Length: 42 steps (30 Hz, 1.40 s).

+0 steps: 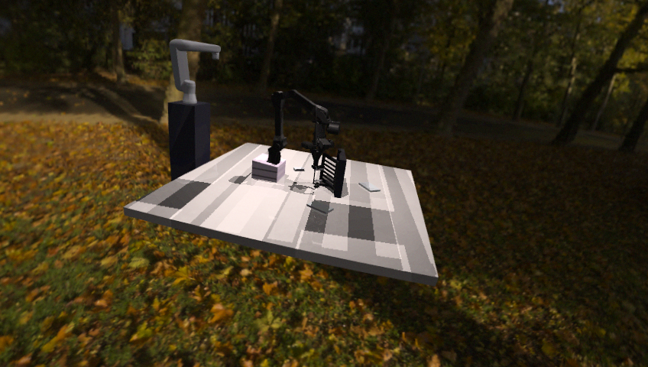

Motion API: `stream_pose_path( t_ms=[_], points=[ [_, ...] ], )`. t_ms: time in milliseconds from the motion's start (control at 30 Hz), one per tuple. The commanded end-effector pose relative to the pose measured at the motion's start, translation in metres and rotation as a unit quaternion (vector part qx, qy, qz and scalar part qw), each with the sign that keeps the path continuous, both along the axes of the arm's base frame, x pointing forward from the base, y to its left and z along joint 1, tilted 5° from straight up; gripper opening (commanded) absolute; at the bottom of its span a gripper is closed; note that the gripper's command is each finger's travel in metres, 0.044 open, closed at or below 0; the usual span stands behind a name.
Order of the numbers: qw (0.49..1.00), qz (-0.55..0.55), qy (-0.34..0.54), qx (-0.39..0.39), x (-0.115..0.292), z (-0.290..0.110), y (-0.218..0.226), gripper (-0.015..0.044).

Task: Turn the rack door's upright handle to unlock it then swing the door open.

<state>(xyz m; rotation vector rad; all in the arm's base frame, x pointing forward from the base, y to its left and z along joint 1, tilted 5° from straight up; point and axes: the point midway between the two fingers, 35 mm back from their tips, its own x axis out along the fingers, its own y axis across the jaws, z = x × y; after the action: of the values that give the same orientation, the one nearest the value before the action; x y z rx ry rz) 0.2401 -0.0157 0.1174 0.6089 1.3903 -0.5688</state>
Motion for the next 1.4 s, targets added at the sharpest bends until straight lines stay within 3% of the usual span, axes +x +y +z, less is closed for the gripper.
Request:
stream_pose_path(
  t_ms=[0,1367],
  points=[
    [0.999,0.036,-0.004,-0.003,-0.003,-0.001,-0.007,0.0013],
    [0.956,0.292,0.001,-0.033,-0.024,-0.002,-0.082,0.0013]
  ],
)
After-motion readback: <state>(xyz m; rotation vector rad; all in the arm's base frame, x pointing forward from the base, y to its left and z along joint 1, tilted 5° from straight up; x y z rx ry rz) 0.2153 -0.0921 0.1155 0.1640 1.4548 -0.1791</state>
